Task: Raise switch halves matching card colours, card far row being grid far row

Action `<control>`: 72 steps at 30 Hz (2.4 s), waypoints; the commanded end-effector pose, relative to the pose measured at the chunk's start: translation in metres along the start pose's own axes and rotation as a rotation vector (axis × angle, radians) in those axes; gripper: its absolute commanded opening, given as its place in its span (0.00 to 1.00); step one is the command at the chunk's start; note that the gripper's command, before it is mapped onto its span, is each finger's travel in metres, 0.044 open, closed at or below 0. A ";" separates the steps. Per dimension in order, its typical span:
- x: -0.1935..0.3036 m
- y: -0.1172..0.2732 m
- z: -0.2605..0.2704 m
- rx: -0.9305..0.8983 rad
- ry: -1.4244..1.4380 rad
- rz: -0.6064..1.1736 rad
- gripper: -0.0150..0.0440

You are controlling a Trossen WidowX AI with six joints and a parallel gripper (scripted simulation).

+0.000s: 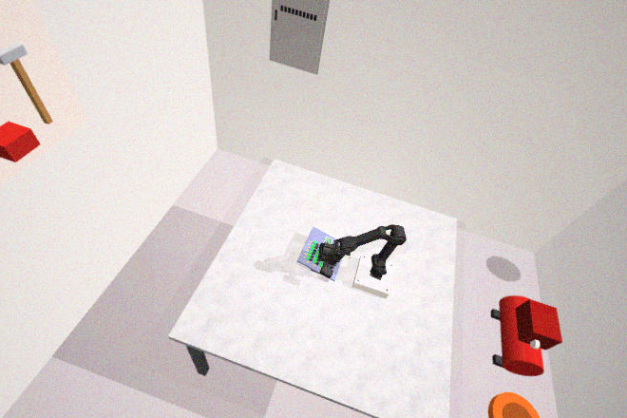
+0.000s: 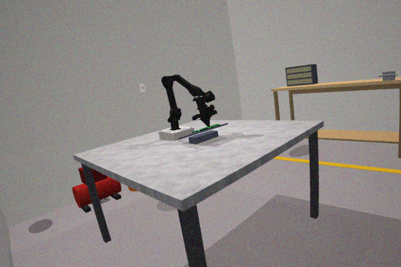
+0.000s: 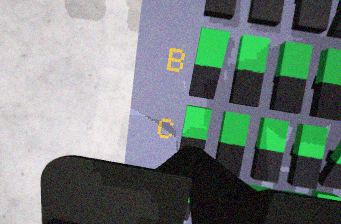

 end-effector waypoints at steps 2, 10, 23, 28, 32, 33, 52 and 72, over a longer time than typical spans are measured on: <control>0.000 -0.002 0.000 0.002 0.004 0.004 0.25; 0.000 -0.003 0.000 0.002 0.004 0.004 0.25; -0.005 0.062 0.000 -0.001 0.004 0.031 0.25; -0.005 0.062 -0.017 0.000 0.004 0.033 0.25; -0.001 0.062 -0.058 0.005 0.006 0.032 0.25; 0.001 0.063 -0.063 0.006 0.006 0.032 0.25; 0.006 0.018 -0.064 0.008 0.006 0.005 0.25; 0.006 0.004 -0.064 0.009 0.006 0.005 0.25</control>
Point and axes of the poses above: the point midway between the two fingers, 35 mm back from their tips, its own y axis back along the fingers, its own z axis across the jaws, x = y × z, the point moved 9 cm from there along y, back along the fingers, and after that the axes turned 6 degrees about y, right-handed, at the moved point
